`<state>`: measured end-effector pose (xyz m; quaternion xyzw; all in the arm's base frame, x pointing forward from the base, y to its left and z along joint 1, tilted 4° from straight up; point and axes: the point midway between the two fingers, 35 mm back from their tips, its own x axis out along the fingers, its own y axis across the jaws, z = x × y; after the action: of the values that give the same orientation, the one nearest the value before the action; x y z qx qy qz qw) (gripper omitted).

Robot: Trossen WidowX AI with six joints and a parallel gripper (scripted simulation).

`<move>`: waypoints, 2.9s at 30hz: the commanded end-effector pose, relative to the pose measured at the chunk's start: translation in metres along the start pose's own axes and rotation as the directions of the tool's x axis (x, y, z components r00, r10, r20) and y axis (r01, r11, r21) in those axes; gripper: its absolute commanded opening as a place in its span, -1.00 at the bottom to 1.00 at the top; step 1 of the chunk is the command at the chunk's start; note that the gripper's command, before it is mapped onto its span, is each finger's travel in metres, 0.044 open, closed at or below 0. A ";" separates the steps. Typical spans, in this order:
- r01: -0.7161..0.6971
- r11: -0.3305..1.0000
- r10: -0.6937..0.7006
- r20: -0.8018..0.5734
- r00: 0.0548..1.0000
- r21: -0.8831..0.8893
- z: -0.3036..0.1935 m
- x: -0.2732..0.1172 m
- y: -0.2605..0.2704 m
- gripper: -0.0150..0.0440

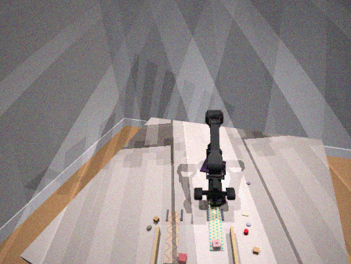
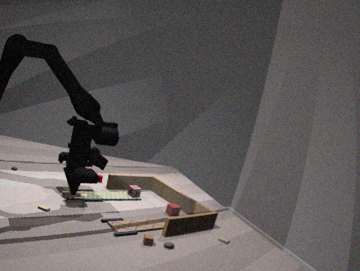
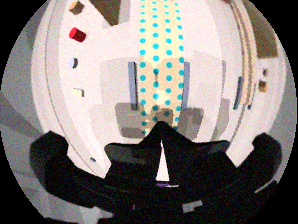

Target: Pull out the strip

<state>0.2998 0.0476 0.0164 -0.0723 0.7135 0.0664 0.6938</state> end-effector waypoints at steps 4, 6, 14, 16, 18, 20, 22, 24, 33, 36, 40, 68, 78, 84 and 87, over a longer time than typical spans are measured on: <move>-0.002 1.000 0.002 -0.020 1.000 -0.007 -0.017 0.004 0.000 -0.49; -0.002 1.000 0.002 -0.020 1.000 -0.007 -0.020 0.004 0.000 -0.49; -0.002 1.000 0.002 -0.021 1.000 -0.007 -0.032 0.004 0.000 -0.49; -0.002 1.000 0.002 -0.021 1.000 -0.007 -0.035 0.004 0.000 -0.49; -0.002 1.000 0.002 -0.021 1.000 -0.007 -0.038 0.004 0.000 -0.49; -0.002 1.000 0.002 -0.022 1.000 -0.007 -0.041 0.004 -0.001 -0.49; -0.002 1.000 0.002 -0.022 1.000 -0.007 -0.045 0.004 -0.001 -0.49; -0.002 1.000 0.002 -0.022 1.000 -0.007 -0.048 0.004 -0.001 -0.49; -0.002 1.000 0.002 -0.023 1.000 -0.007 -0.061 0.004 -0.001 -0.49; -0.002 1.000 0.002 -0.024 1.000 -0.007 -0.066 0.004 -0.001 -0.49; -0.002 1.000 0.002 -0.024 1.000 -0.007 -0.072 0.003 -0.001 -0.49; -0.002 1.000 0.002 -0.027 1.000 -0.007 -0.114 0.003 -0.002 -0.49; -0.002 1.000 0.002 -0.028 1.000 -0.007 -0.123 0.002 -0.002 -0.49; -0.002 1.000 0.002 -0.028 1.000 -0.007 -0.123 0.002 -0.002 -0.49; -0.002 1.000 0.002 -0.028 1.000 -0.007 -0.123 0.002 -0.002 -0.49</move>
<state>0.1872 0.0224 0.0208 -0.0721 0.7141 0.0668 0.6931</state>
